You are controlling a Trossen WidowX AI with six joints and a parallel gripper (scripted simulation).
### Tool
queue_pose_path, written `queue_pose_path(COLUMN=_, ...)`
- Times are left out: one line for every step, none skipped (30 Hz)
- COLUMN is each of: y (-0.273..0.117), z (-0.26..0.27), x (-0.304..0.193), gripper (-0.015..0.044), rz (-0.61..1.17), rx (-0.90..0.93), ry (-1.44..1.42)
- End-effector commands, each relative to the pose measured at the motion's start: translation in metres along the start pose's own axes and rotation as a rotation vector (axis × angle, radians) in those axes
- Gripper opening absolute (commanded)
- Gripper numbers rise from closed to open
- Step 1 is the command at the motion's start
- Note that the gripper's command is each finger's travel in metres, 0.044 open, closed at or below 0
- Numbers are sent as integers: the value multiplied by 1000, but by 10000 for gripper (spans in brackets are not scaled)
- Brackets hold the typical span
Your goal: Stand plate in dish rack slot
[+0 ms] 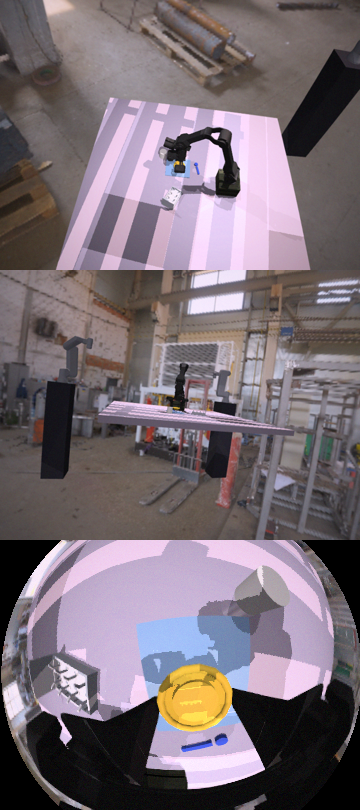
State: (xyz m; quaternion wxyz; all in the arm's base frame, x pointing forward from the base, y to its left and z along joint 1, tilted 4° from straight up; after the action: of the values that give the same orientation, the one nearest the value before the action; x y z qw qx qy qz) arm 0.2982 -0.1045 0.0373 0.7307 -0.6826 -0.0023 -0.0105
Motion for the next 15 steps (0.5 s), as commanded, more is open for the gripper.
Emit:
queue_pose_path(y=-27, z=-2, x=5, gripper=15, rz=-17, rx=-5, ry=-4)
queue_pose_path(y=-32, z=-2, x=6, gripper=0, rz=-17, rx=-5, ry=-4)
queue_pose_path(y=-38, z=-2, x=7, gripper=0, rz=-18, rx=-5, ry=-4)
queue_pose_path(y=-44, z=-3, x=7, gripper=0, rz=-18, rx=-6, ry=-4)
queue_pose_path(y=-50, z=-3, x=8, gripper=0, rz=-18, rx=-6, ry=-4)
queue_pose_path(y=-56, z=-3, x=8, gripper=0, rz=-18, rx=-6, ry=-4)
queue_pose_path(y=-61, z=-3, x=9, gripper=0, rz=-18, rx=-6, ry=-4)
queue_pose_path(y=-67, z=-3, x=9, gripper=0, rz=-18, rx=-6, ry=-4)
queue_pose_path(y=-73, z=-3, x=9, gripper=0, rz=-18, rx=-6, ry=-4)
queue_pose_path(y=-79, z=-3, x=8, gripper=0, rz=-18, rx=-6, ry=-4)
queue_pose_path(y=-85, z=-3, x=8, gripper=0, rz=-18, rx=-6, ry=-4)
queue_pose_path(y=-90, z=-3, x=9, gripper=0, rz=-18, rx=-6, ry=-4)
queue_pose_path(y=-95, z=-4, x=9, gripper=0, rz=-18, rx=-6, ry=-4)
queue_pose_path(y=-99, z=-4, x=9, gripper=0, rz=-18, rx=-6, ry=-4)
queue_pose_path(y=-104, z=-4, x=9, gripper=0, rz=-18, rx=-6, ry=-4)
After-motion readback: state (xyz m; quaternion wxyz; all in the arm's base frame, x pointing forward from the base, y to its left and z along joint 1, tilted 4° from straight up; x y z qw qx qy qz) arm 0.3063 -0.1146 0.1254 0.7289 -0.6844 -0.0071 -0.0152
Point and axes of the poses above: the point midway between the two fingers, 35 mm back from their tips, its own y axis out along the fingers, its own z axis across the jaws, x = y × z, the point moved 6 cm from there along -y, back along the fingers
